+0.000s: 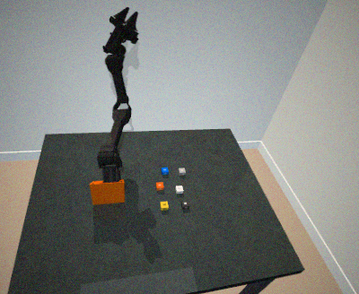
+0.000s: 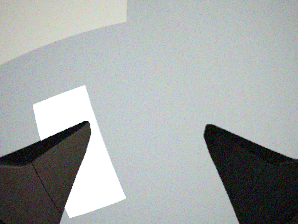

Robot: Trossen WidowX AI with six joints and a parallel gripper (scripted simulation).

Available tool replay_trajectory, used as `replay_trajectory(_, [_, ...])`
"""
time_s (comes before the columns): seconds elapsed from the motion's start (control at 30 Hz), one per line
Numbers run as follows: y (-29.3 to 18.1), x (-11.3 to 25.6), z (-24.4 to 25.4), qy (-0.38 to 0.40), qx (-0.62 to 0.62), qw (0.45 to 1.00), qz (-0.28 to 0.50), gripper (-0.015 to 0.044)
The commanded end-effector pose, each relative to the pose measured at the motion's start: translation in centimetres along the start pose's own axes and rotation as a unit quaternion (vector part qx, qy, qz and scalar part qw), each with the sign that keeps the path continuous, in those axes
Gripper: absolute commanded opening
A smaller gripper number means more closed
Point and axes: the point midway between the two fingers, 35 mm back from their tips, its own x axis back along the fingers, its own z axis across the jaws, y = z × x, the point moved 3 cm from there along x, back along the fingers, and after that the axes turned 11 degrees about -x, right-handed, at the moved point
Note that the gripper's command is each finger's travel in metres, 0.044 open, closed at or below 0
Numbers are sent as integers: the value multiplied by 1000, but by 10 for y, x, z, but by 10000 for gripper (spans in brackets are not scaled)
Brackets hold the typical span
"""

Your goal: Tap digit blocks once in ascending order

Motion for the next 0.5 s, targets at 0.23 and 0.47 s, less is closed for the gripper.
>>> replay_trajectory(0.23, [-146,-10,95,98,-195,969,119,400])
replay_trajectory(0.47, [-202,-6,186,183,-304,917,182,400])
